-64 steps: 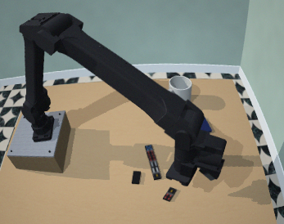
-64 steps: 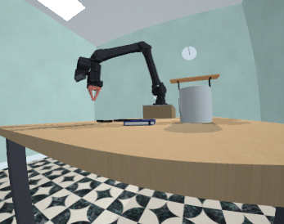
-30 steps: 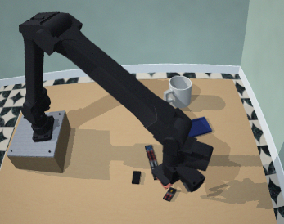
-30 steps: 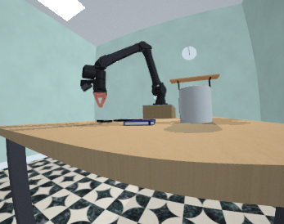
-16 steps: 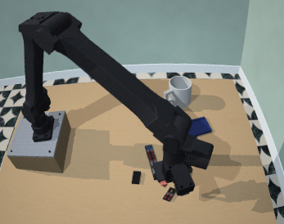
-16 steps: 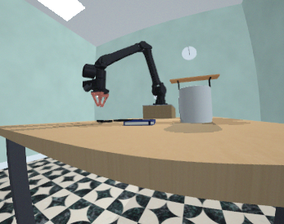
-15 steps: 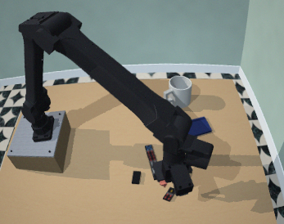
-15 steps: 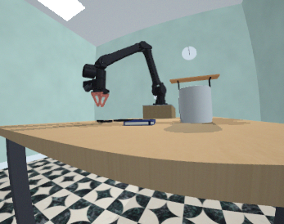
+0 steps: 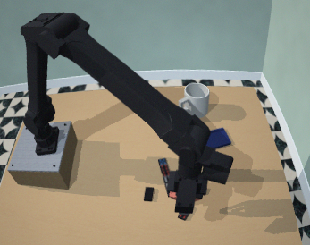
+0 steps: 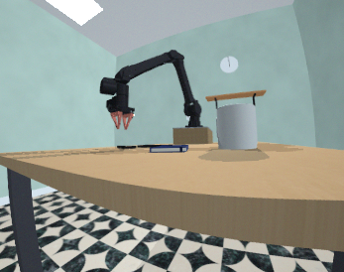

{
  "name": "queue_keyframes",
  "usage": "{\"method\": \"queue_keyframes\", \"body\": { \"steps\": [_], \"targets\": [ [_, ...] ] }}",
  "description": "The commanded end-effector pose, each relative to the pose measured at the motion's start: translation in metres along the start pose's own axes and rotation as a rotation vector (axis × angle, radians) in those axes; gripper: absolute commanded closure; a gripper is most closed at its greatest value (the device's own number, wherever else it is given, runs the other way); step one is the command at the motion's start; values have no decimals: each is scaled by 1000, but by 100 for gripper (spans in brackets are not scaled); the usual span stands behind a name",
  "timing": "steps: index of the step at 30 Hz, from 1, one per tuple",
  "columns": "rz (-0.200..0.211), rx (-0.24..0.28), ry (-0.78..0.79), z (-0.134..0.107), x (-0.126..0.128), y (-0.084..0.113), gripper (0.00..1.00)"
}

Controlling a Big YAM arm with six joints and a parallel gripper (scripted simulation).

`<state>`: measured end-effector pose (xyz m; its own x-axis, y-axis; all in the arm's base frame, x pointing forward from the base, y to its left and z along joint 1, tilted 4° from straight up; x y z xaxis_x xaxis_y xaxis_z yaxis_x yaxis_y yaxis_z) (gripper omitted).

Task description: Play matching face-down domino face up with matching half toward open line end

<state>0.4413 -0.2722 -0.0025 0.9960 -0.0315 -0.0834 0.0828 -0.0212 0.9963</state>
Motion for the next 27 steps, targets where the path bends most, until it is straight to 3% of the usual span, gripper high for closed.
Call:
{"method": "queue_keyframes", "body": {
  "steps": [1, 7, 8, 17, 27],
  "targets": [
    [36, -38, -229, 7, 22, 26, 57],
    [36, -38, -229, 7, 22, 26, 57],
    [15, -17, -177, 5, 8, 12, 57],
    [31, -15, -435, 8, 22, 22, 57],
    [20, -6, -400, 6, 12, 15, 57]
  ]
}}
Point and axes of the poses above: the point where the finger pads meet when closed, its own y axis back along the fingers, its own x axis across the jaws, z = x × y, the point moved 5 cm from there along y, back along the fingers, and after that the axes turned 15 degrees about y, right-handed, at the moved point
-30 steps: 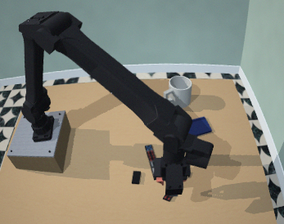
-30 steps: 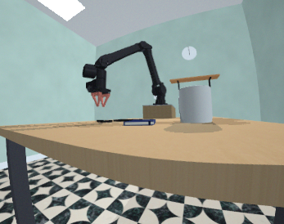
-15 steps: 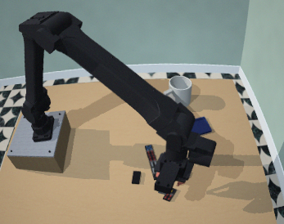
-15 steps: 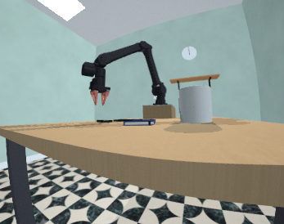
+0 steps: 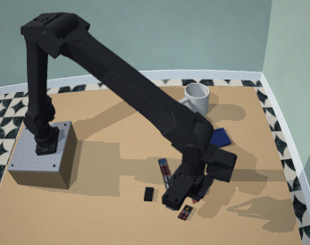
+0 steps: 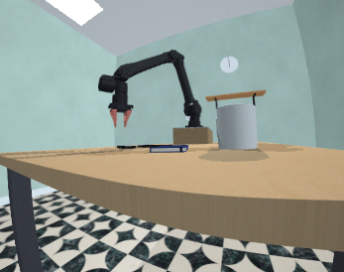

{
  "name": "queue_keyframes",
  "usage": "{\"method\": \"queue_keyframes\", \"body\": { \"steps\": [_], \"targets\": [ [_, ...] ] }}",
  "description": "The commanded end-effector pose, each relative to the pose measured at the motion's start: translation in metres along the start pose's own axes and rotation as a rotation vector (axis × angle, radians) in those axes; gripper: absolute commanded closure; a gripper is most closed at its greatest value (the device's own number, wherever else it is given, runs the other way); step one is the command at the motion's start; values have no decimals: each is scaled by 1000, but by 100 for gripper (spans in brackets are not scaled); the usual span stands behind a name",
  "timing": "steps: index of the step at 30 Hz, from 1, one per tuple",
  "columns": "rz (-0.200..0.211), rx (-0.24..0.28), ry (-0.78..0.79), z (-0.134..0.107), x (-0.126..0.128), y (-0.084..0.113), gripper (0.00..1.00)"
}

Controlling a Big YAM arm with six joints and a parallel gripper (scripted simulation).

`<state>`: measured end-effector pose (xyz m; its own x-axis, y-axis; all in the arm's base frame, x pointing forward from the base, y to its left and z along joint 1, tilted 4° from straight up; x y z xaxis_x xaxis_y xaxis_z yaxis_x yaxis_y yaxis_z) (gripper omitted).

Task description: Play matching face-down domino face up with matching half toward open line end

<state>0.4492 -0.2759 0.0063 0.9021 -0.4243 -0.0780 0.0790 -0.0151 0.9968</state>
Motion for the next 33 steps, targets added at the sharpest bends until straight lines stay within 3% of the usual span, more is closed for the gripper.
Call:
{"method": "queue_keyframes", "body": {
  "steps": [1, 14, 15, 24, 33],
  "targets": [
    [17, 3, 4, 1, 7, 5, 57],
    [26, 12, -9, 0, 14, 6, 57],
    [15, 12, 2, -1, 4, 5, 57],
    [26, 22, 19, 3, 13, -1, 57],
    [17, 21, 20, 0, 5, 1, 57]
  ]
}}
Point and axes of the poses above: the point where the finger pads meet when closed, its own y axis back along the fingers, its own x axis across the jaws, z = x × y, the point moved 5 cm from there along y, back along the fingers, and after that the axes turned 15 degrees about y, right-handed, at the moved point
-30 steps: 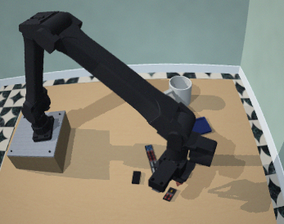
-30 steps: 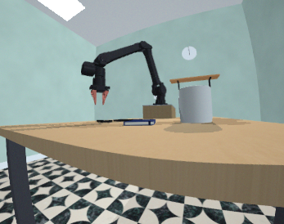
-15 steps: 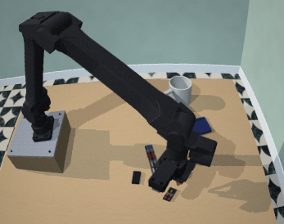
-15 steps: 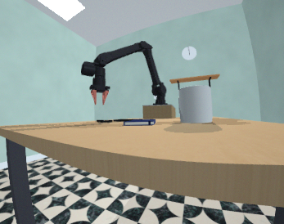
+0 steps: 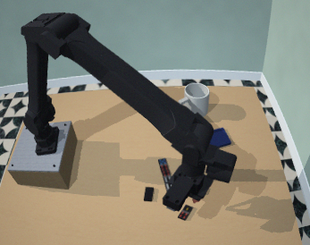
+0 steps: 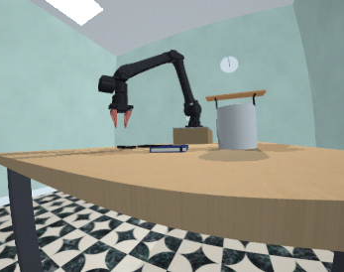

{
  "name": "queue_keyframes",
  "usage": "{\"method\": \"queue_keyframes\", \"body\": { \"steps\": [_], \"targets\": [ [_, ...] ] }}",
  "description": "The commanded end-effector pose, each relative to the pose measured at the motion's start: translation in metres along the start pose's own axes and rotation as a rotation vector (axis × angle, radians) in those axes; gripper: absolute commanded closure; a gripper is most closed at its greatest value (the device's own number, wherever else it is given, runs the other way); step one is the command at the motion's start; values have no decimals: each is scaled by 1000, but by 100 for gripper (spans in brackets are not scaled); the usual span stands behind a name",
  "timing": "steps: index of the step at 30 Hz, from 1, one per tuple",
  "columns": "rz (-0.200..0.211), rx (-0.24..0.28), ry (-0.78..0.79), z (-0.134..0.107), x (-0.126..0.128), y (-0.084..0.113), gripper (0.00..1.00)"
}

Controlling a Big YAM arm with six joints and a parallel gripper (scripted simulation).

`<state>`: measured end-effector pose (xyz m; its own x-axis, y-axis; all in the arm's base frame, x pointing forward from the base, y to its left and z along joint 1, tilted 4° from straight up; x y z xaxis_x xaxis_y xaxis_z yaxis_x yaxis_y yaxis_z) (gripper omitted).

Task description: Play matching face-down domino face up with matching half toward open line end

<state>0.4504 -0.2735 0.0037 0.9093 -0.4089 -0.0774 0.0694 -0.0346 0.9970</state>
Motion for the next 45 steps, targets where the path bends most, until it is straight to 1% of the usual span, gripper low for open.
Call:
{"method": "queue_keyframes", "body": {
  "steps": [1, 8, 15, 16, 25, 32, 33, 42, 45],
  "targets": [
    [17, 0, 5, 3, 5, 3, 57],
    [25, 4, 20, 9, 11, -4, 57],
    [25, 4, 20, 9, 11, -4, 57],
    [21, 2, 17, 5, 5, 2, 57],
    [20, 7, 28, 11, 8, -8, 57],
    [20, 7, 28, 11, 8, -8, 57],
    [21, 4, 27, 6, 4, 0, 57],
    [15, 8, 29, 11, 5, -11, 57],
    [15, 8, 29, 11, 5, -11, 57]
  ]
}}
Point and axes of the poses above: the point where the finger pads meet when closed, its own y axis back along the fingers, its own x axis across the jaws, z = x × y, the point moved 5 cm from there along y, back along the fingers, and after that the axes turned 15 degrees about y, right-handed, at the moved point
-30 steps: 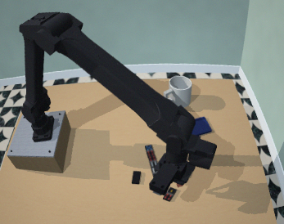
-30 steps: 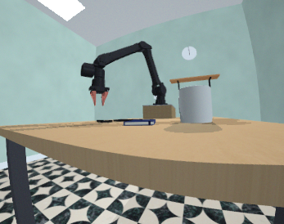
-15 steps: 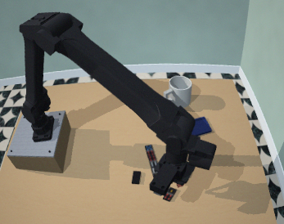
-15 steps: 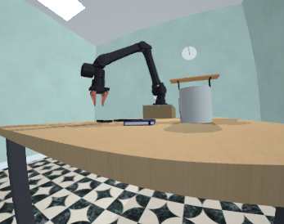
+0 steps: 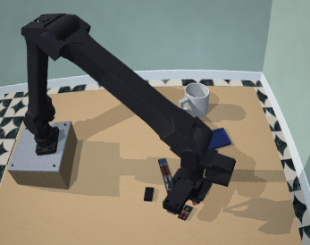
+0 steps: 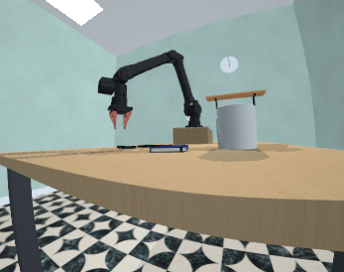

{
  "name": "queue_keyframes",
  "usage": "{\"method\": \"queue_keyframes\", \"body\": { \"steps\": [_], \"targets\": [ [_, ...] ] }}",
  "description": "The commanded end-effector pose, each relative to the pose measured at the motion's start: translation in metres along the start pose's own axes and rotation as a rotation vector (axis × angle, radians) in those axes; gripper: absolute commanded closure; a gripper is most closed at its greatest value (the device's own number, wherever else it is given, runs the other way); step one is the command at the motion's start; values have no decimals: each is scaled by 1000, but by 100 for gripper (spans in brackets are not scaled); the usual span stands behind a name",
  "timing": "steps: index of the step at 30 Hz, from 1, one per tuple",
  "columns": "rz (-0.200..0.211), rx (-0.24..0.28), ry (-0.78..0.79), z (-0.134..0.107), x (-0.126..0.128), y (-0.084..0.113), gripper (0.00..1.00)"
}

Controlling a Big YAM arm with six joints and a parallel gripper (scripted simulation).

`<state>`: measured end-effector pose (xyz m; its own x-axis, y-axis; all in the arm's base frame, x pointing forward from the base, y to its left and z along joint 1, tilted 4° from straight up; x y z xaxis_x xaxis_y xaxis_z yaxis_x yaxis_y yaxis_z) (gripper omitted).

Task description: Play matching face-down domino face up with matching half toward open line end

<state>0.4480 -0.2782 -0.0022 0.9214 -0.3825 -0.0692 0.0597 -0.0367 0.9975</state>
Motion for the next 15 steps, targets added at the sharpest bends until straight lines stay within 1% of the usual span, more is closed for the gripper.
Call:
{"method": "queue_keyframes", "body": {
  "steps": [1, 4, 5, 15],
  "targets": [
    [7, 2, 0, 6, 5, -5, 57],
    [7, 2, 0, 6, 5, -5, 57],
    [11, -2, 0, 1, 3, 4, 57],
    [3, 3, 0, 6, 3, -6, 57]
  ]
}}
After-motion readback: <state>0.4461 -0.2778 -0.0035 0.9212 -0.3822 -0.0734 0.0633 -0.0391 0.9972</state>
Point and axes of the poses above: the point where the finger pads meet when closed, its own y axis back along the fingers, its own x axis across the jaws, z = x × y, the point moved 5 cm from there along y, back along the fingers, and after that the axes turned 15 degrees about y, right-handed, at the moved point
